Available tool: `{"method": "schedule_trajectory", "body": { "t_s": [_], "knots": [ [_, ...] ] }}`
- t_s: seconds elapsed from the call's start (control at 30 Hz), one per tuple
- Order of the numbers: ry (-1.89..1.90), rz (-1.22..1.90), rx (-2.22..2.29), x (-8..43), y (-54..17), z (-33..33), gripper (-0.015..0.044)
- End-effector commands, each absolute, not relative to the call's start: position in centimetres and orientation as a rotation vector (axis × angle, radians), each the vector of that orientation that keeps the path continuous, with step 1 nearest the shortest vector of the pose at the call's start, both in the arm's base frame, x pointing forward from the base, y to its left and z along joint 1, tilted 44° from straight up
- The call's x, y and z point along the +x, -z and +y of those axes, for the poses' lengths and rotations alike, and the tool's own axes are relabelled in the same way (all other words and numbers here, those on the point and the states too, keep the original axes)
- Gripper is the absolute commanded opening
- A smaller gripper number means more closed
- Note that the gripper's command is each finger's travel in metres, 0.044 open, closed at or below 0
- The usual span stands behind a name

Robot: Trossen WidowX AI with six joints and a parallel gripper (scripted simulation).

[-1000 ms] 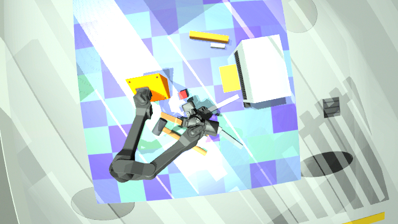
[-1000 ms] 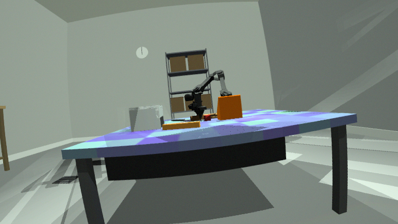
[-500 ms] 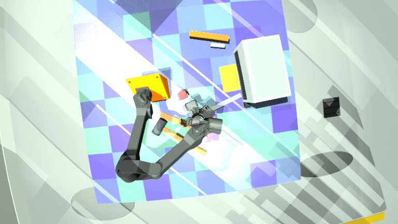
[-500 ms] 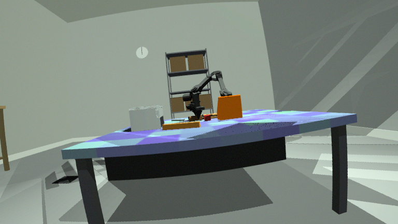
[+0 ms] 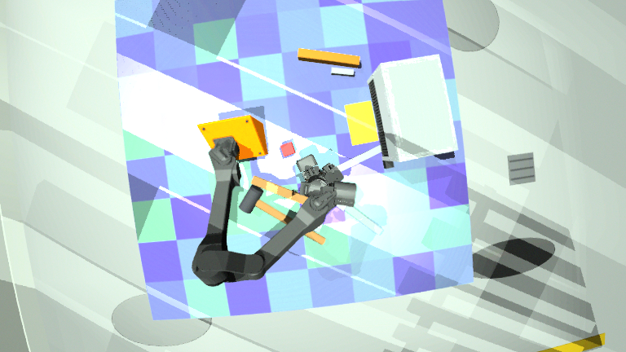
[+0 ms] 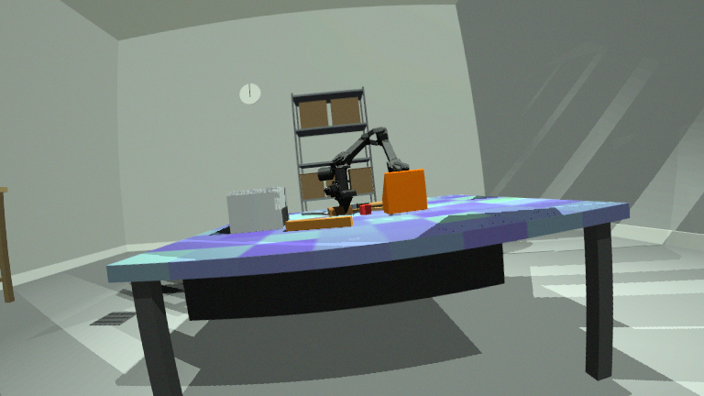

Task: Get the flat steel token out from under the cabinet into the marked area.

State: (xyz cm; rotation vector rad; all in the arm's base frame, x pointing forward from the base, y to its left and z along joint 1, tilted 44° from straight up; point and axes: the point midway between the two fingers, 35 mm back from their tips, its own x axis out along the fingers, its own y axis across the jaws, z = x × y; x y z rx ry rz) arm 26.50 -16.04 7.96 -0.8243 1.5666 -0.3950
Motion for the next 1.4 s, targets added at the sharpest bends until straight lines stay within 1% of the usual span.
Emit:
{"method": "schedule_trajectory", "body": {
  "t_s": [0.0, 1.37],
  "knots": [
    [0.399, 1.565, -0.824, 27.0, -7.9, -16.0, 0.0000],
    [0.401, 1.562, -0.823, 32.0, -7.3, -15.1, 0.0000]
  ]
}}
